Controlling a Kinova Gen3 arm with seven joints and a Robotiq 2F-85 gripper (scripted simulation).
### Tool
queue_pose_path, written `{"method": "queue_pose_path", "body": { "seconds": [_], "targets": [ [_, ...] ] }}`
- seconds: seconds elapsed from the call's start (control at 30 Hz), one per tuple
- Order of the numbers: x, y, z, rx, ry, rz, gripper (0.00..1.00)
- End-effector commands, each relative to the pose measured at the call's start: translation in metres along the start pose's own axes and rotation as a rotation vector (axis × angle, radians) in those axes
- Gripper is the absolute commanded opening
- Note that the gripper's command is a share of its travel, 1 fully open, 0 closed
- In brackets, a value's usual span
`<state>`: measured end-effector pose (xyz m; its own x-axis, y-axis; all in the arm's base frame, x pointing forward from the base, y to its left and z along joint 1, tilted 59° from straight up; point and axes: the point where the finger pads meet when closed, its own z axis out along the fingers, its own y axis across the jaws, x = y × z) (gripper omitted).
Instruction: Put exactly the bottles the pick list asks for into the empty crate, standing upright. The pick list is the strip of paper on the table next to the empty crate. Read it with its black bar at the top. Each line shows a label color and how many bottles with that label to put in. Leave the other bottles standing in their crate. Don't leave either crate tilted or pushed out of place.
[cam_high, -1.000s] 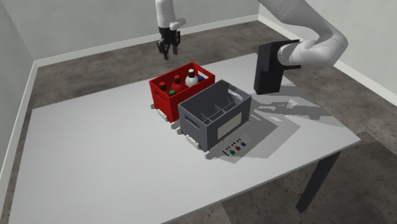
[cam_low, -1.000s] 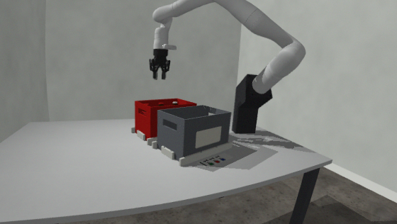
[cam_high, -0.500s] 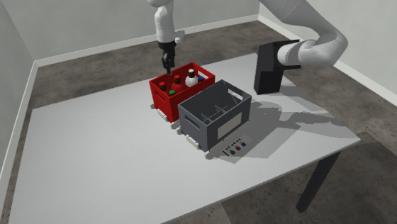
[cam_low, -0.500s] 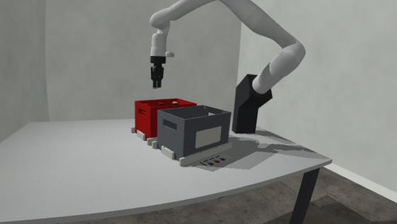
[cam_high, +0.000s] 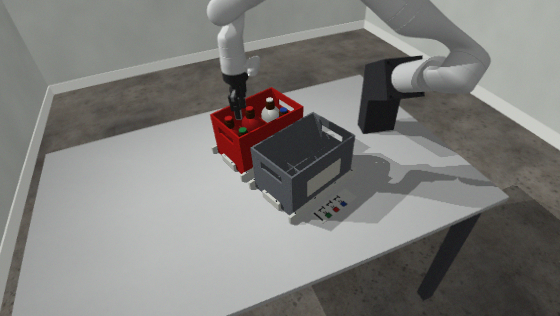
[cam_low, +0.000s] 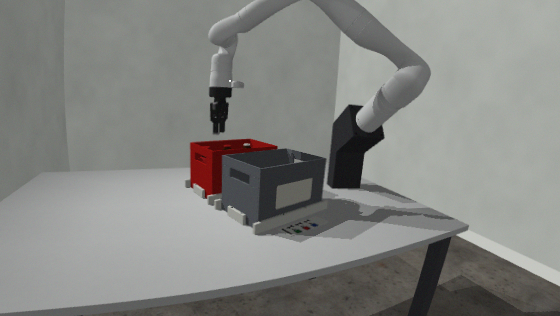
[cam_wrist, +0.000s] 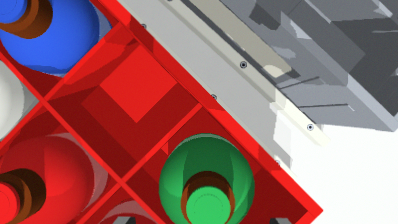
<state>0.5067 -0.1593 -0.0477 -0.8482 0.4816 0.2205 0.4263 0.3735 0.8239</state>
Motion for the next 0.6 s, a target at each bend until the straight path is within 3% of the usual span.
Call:
{"method": "queue_pose_path", "body": {
  "seconds": [0.0,0.57],
  "targets": [
    [-0.001,0.000,-0.001,0.000,-0.002,0.000,0.67],
    [-0.001,0.000,0.016,0.000,-0.002,0.000,0.67]
  ]
}}
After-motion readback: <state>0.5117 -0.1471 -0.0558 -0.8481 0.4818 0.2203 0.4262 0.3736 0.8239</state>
